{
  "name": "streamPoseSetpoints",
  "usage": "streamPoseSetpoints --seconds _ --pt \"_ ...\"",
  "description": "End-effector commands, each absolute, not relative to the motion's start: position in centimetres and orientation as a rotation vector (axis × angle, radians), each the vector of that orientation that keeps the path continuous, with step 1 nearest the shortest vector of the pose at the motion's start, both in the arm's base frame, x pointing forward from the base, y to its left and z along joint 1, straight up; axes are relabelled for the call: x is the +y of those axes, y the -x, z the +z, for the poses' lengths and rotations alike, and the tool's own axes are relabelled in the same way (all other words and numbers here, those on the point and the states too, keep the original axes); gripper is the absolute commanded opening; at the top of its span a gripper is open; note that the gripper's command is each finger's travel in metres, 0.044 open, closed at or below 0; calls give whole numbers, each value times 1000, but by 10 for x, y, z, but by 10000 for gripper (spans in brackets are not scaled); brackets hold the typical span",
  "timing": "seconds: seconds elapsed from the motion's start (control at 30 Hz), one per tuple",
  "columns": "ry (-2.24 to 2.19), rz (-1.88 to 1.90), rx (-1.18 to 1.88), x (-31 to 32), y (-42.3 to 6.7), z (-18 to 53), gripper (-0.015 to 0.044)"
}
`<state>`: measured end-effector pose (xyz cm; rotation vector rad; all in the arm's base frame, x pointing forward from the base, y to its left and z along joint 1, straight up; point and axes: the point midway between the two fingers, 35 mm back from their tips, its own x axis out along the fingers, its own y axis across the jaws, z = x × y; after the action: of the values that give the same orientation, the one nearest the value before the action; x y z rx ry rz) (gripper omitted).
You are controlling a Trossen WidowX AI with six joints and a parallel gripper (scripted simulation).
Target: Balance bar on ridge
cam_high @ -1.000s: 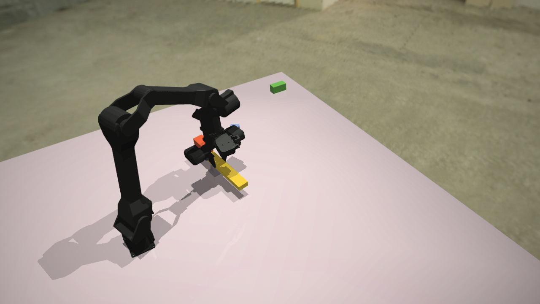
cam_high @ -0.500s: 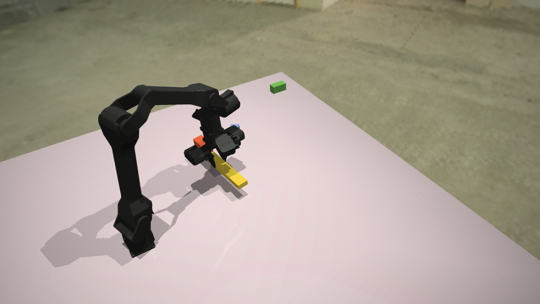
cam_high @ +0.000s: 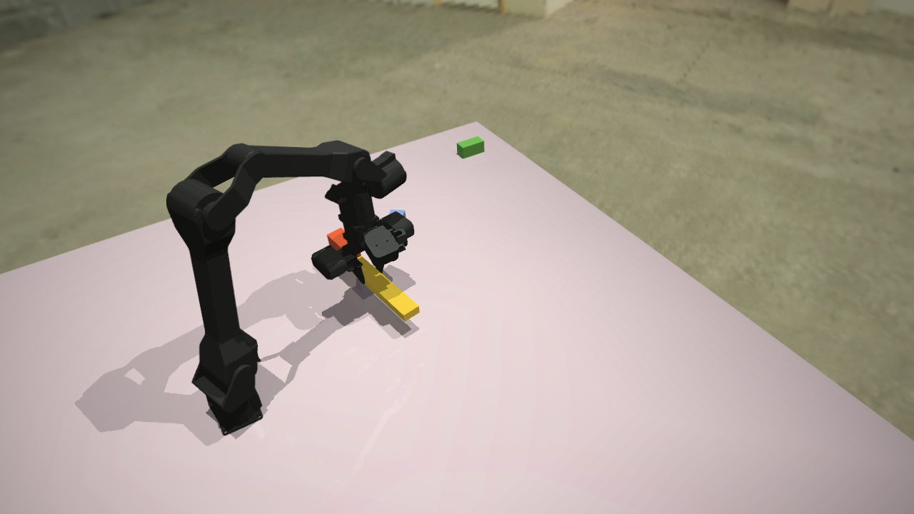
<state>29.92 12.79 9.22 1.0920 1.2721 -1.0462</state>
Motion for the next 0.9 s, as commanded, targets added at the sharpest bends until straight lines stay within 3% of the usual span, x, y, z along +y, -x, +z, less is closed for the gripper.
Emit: streamPoseSetpoints --seconds 0.0,0.57,0.87 --pt "-1091 -1047 1273 128 -299 92 172" --pt "-1091 -1047 1273 128 -299 92 185" --pt "-1091 -1047 1273 128 -299 92 421"
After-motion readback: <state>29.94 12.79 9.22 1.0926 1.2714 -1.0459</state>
